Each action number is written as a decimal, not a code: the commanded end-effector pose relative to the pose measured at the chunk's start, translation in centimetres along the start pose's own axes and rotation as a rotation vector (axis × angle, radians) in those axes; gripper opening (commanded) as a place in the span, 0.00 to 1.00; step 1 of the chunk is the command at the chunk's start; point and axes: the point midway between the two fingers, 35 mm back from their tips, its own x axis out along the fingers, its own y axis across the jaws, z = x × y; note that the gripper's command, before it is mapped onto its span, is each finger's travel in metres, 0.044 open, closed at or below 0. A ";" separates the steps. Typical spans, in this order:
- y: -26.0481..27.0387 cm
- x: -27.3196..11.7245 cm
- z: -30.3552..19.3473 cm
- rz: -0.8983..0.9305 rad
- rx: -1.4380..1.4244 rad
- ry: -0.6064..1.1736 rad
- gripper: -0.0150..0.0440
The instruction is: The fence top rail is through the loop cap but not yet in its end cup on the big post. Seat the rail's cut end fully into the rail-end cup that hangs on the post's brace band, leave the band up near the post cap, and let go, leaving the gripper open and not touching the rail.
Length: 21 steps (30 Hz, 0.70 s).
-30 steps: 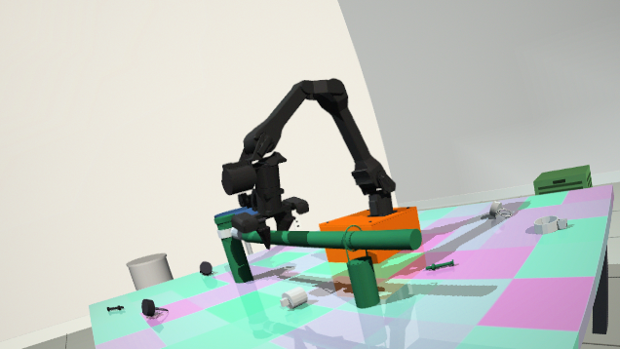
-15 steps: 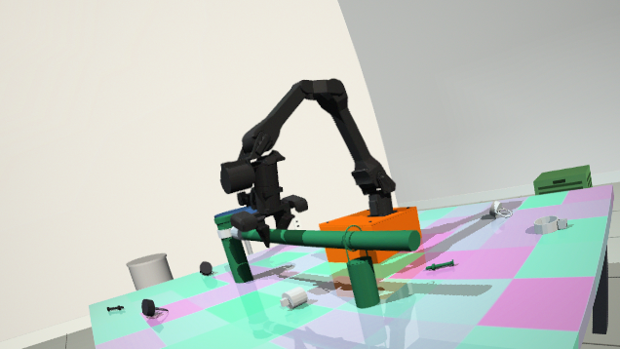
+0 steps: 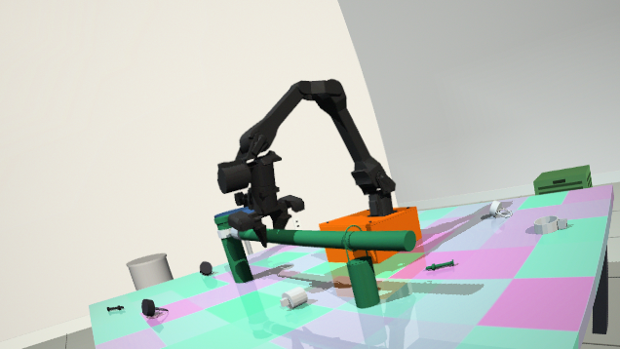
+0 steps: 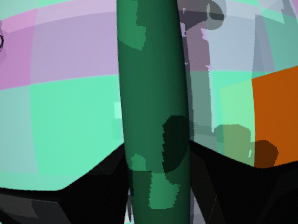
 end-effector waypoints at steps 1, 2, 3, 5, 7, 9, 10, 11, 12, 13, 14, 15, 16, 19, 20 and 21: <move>0.1 0.1 0.8 0.003 0.002 -0.010 0.25; 0.1 0.2 1.0 0.002 0.002 -0.010 0.25; 0.0 0.3 1.1 0.001 0.002 -0.010 0.25; 0.0 0.3 1.2 0.001 0.002 -0.009 0.25; 0.0 0.3 1.2 0.001 0.002 -0.009 0.25; 0.0 0.3 1.1 0.000 0.002 -0.007 0.25; 0.0 0.3 1.0 0.000 0.002 -0.004 0.25; 0.0 0.3 1.0 -0.001 0.002 -0.002 0.25; 0.0 0.3 0.9 -0.001 0.002 0.001 0.25; 0.0 0.3 0.9 -0.001 0.002 0.001 0.25; 0.0 0.3 0.9 -0.001 0.002 0.001 0.25; 0.0 0.3 0.9 -0.001 0.002 0.001 0.25; 0.0 0.3 0.9 -0.001 0.002 0.001 0.25; 0.0 0.3 0.9 -0.001 0.002 0.000 0.25; 0.0 0.3 0.9 -0.001 0.002 0.000 0.25; 0.0 0.3 0.9 -0.001 0.002 0.000 0.25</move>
